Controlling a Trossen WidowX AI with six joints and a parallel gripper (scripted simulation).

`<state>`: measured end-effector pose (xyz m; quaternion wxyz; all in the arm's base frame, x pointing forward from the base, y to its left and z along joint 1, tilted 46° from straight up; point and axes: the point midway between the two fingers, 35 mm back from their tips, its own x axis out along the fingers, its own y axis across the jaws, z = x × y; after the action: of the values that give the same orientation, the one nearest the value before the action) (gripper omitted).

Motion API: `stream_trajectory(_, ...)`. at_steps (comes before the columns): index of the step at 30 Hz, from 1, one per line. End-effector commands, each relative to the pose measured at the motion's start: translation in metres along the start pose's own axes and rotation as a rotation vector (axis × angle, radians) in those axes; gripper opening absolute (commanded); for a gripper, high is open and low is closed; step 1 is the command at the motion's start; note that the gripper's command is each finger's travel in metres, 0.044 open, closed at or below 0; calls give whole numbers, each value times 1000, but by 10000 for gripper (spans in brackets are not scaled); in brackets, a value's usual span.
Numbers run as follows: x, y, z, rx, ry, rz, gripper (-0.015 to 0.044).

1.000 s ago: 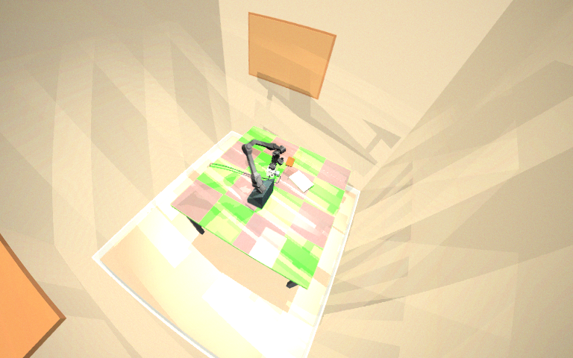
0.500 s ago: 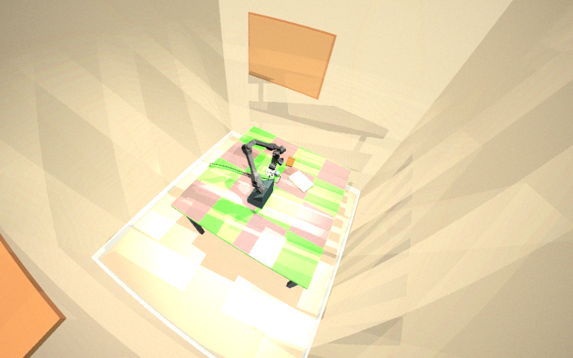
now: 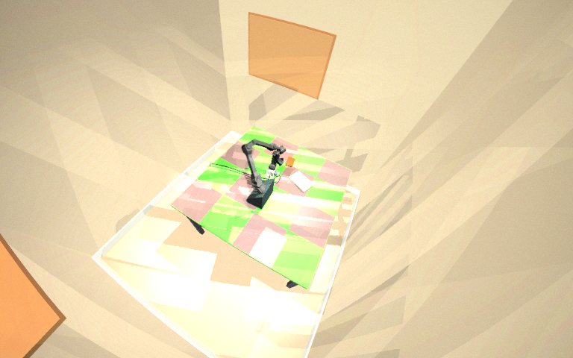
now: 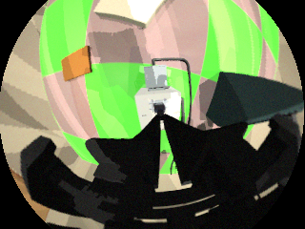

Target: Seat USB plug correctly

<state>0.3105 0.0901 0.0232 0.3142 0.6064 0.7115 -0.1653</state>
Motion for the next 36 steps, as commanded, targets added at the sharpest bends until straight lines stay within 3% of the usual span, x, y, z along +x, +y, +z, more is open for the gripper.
stream_trajectory(1, 1, 0, -1, 5, 5, 2, 0)
stream_trajectory(36, 5, 0, 0, 5, 5, 2, 0)
